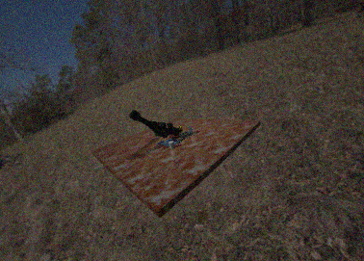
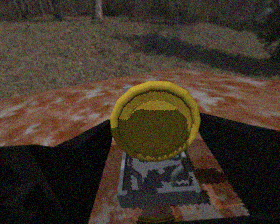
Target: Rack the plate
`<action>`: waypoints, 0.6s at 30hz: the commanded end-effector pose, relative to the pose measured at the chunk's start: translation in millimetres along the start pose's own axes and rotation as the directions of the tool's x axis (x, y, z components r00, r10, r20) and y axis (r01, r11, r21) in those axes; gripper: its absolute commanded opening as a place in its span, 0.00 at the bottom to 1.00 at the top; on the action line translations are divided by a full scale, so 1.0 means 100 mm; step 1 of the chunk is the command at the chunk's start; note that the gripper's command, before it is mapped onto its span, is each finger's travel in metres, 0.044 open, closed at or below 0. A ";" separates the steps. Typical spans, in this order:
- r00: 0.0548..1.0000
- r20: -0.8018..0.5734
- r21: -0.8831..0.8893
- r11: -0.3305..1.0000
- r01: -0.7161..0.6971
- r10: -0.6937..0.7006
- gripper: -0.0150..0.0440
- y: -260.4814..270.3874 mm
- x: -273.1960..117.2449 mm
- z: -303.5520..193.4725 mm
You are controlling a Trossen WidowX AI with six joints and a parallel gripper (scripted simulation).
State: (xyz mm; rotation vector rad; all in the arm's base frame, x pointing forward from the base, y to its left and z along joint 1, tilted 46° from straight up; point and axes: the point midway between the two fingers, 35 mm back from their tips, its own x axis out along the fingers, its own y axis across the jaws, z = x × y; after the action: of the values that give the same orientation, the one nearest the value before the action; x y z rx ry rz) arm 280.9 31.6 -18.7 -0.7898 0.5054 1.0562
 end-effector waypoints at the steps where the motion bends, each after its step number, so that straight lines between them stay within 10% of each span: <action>1: 1.000 0.000 0.001 1.000 -0.001 0.001 0.25 0.01 0.05 0.00; 18: 1.000 -0.011 0.006 1.000 0.001 -0.001 0.25 0.02 0.08 -0.18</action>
State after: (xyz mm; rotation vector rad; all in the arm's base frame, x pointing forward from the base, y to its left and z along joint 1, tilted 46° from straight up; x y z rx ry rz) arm 282.4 22.4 -36.6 -0.7935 0.5145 1.0499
